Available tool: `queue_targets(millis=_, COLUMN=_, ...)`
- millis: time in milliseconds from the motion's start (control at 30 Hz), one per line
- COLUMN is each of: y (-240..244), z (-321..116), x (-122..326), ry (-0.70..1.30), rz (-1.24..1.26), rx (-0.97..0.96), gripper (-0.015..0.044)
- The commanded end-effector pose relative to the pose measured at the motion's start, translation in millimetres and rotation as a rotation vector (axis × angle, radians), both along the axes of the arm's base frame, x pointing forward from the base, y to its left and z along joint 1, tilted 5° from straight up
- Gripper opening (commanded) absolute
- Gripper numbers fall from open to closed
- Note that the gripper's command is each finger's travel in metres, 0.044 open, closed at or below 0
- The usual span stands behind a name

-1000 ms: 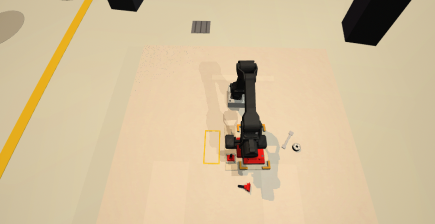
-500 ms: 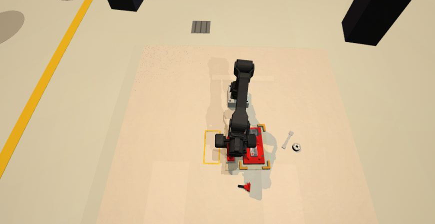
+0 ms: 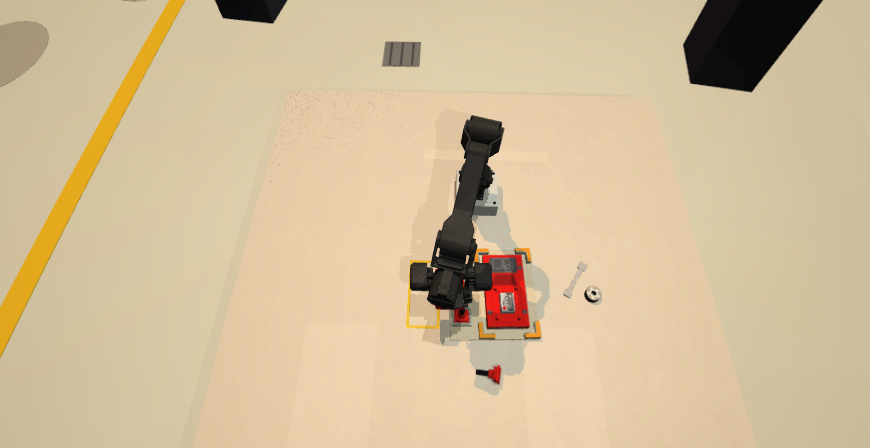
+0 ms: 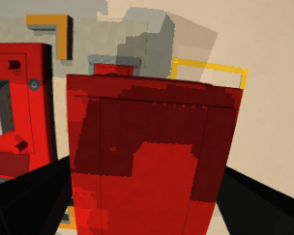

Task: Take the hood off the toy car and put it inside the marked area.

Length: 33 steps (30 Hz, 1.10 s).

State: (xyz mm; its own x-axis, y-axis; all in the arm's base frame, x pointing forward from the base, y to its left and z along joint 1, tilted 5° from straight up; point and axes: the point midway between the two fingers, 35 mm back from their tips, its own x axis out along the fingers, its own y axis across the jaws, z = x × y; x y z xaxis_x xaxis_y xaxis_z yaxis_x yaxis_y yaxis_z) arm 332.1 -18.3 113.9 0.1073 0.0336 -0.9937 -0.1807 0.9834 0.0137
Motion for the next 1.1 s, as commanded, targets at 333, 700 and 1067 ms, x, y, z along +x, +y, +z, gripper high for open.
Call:
queue_targets(millis=333, y=-39.5, z=-1.1, x=-8.9, ry=0.004, rz=0.006, rx=0.000, gripper=0.0000)
queue_targets(millis=700, y=-69.7, z=-1.1, x=-18.0, ry=0.001, rz=0.006, rx=-0.002, gripper=0.0000)
queue_targets(millis=1067, y=-70.2, z=-5.1, x=-17.3, ry=0.001, rz=0.006, rx=-0.002, gripper=0.0000)
